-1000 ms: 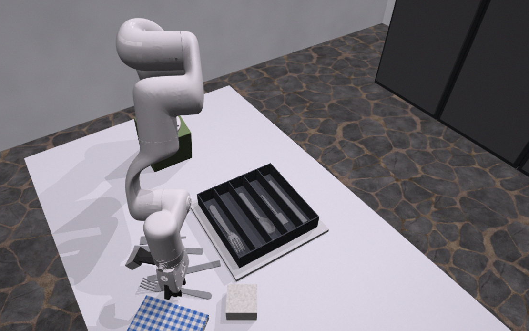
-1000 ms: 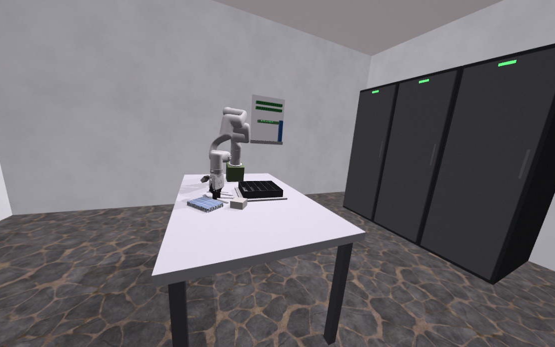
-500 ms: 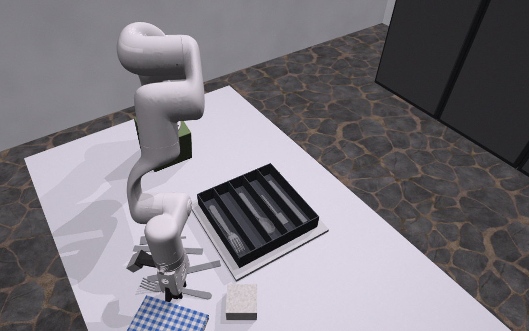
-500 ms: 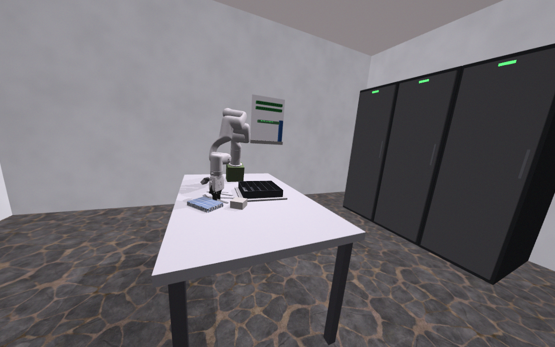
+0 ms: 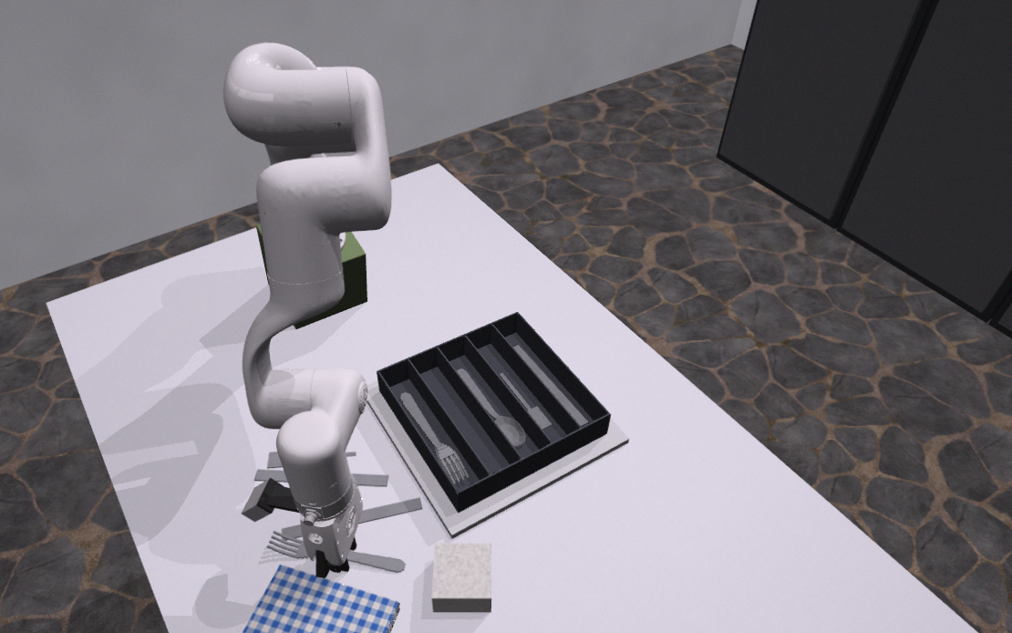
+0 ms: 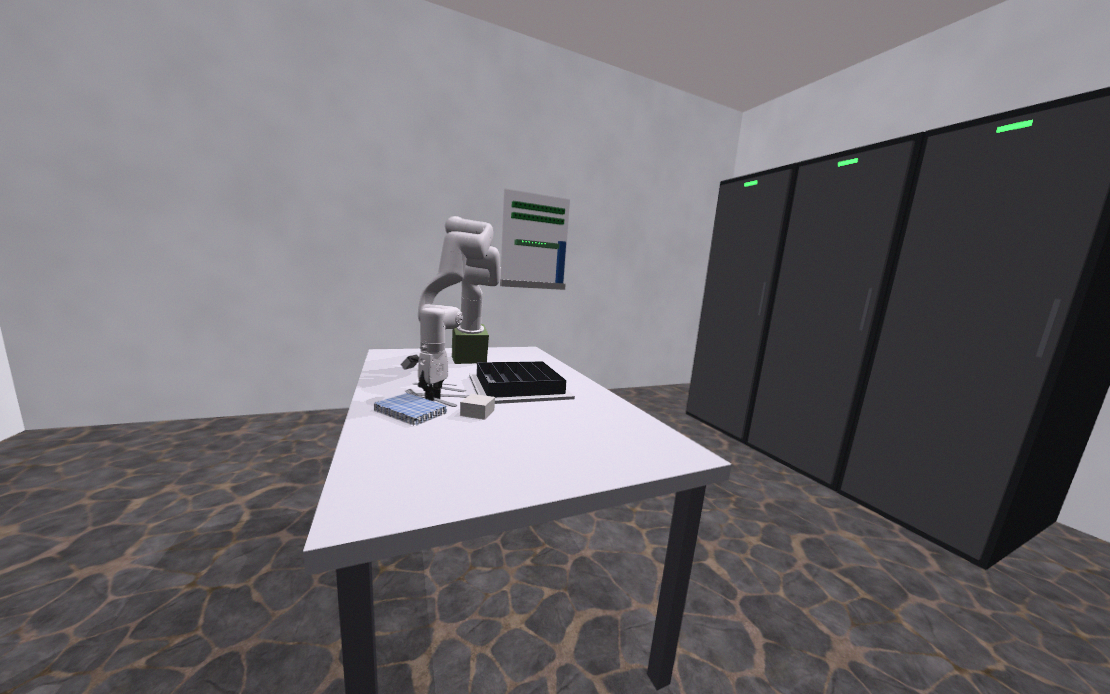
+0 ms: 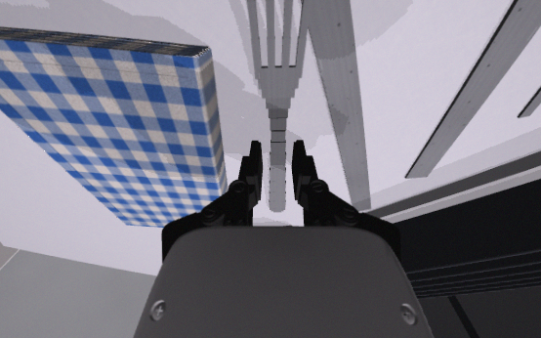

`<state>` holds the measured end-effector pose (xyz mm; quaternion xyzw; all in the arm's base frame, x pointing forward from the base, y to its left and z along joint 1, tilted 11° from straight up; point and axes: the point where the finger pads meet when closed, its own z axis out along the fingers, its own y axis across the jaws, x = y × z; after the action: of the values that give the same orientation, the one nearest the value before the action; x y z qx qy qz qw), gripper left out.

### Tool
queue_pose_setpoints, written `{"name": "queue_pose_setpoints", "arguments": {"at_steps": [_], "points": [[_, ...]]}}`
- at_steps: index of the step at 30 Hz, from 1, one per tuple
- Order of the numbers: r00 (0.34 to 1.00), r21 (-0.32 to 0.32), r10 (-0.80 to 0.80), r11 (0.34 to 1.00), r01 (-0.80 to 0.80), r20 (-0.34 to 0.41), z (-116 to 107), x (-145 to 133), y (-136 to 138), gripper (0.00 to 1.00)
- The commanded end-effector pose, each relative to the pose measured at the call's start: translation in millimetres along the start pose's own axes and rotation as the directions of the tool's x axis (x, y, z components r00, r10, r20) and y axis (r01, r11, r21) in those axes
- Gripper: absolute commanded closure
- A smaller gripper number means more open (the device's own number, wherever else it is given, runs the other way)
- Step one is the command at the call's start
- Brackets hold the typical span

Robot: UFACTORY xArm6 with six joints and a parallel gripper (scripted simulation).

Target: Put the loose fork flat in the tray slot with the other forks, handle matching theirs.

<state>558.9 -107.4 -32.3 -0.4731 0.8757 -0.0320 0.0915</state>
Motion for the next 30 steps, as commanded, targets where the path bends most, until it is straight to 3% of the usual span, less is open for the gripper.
{"name": "queue_pose_setpoints", "arguments": {"at_steps": [1, 8, 9, 30], "points": [[1.0, 0.003, -0.001, 1.0, 0.001, 0.001, 0.4, -0.6, -1.1, 0.7], [1.0, 0.003, -0.001, 1.0, 0.001, 0.001, 0.4, -0.6, -1.1, 0.7], [1.0, 0.003, -0.001, 1.0, 0.001, 0.001, 0.4, -0.6, -1.1, 0.95], [1.0, 0.003, -0.001, 1.0, 0.001, 0.001, 0.4, -0.6, -1.1, 0.95]]}}
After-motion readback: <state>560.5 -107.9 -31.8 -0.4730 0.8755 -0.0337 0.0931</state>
